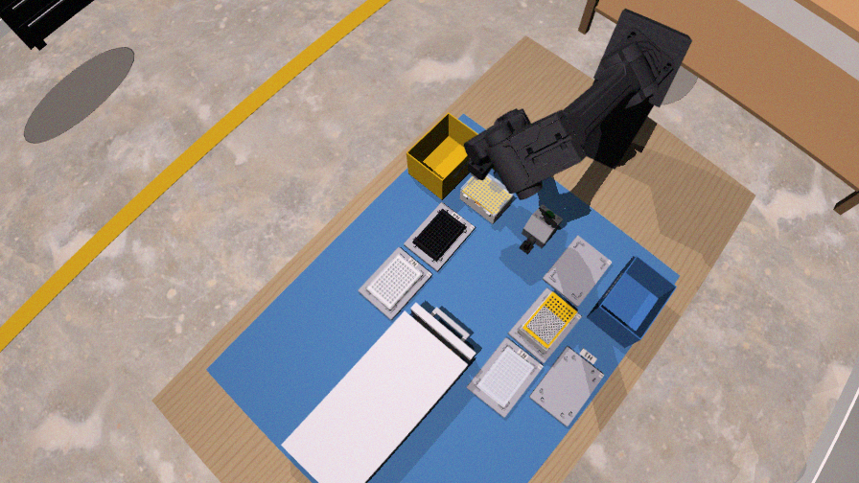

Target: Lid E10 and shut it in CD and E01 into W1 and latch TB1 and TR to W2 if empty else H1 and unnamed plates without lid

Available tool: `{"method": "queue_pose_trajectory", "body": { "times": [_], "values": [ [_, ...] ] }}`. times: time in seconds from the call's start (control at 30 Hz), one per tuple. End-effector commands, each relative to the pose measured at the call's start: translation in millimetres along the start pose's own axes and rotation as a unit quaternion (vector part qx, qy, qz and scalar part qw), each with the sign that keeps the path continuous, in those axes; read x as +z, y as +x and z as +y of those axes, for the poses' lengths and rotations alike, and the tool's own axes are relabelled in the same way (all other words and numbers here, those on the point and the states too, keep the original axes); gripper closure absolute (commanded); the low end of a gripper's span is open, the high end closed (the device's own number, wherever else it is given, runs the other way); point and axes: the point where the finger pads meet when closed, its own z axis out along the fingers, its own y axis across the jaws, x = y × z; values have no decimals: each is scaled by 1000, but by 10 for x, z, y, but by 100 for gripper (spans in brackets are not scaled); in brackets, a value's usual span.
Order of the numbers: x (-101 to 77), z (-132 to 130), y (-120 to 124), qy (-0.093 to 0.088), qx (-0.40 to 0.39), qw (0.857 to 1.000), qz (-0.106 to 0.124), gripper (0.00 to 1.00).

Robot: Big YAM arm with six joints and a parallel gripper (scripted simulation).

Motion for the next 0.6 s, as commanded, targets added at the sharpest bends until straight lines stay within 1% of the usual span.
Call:
{"method": "queue_pose_trajectory", "body": {
  "times": [0.0, 0.2, 0.23, 0.33, 0.4, 0.57],
  "values": [
    [-50, 18, 56, 0, 1, 1000, 5, 100],
    [-50, 18, 56, 0, 1, 1000, 5, 100],
    [-26, 72, -86, -3, -29, 1000, 0, 70],
    [-11, 112, -224, -2, -80, 997, -2, 70],
    [-11, 112, -224, -2, -80, 997, -2, 70],
    [0, 195, -412, -2, -163, 987, -3, 70]
  ]
}}
